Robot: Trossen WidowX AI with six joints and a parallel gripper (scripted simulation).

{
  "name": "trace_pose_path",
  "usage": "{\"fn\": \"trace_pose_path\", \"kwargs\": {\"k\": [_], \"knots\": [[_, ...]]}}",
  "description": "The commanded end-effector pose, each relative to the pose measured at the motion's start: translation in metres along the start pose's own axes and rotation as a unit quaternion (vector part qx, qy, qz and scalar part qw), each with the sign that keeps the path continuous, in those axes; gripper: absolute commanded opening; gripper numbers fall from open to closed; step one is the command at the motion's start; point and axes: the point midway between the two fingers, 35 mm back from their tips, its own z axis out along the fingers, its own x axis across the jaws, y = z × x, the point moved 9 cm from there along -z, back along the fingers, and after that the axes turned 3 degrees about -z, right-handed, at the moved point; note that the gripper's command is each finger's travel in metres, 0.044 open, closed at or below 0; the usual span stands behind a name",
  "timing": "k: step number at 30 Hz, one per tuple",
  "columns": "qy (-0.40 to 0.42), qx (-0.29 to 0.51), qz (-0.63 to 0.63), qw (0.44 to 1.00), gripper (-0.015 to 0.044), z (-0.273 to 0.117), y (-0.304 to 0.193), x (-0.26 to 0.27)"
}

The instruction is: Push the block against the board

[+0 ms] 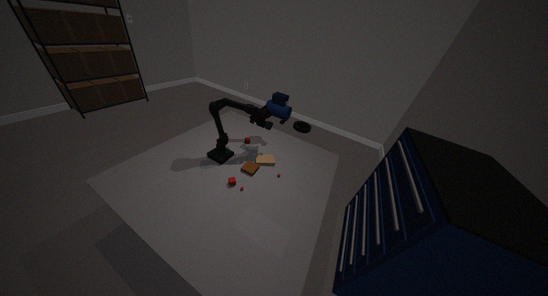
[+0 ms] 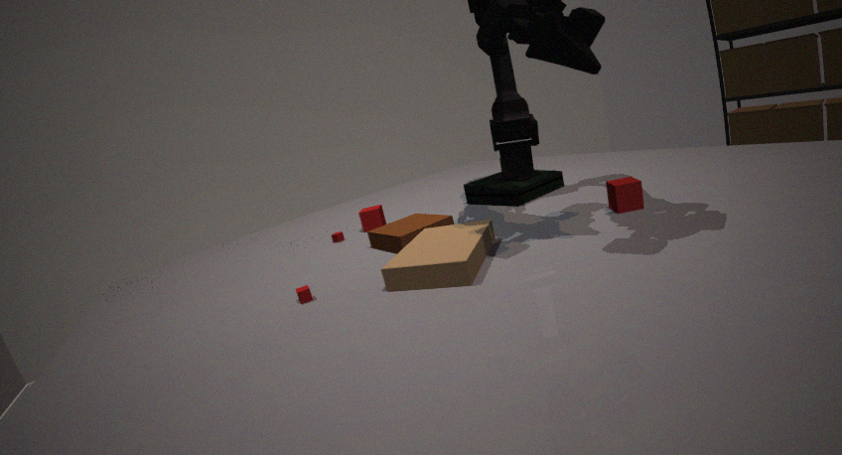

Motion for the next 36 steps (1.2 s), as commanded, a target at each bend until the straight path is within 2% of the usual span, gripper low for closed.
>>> {"fn": "trace_pose_path", "kwargs": {"k": [1, 19, 36], "knots": [[-0.025, 0.029, 0.058, 0.998, 0.0, -0.001, -0.011, -0.021], [-0.117, 0.148, 0.314, 0.931, 0.0, -0.014, -0.087, -0.096], [-0.194, 0.246, 0.526, 0.791, 0.0, -0.047, -0.178, -0.146]]}}
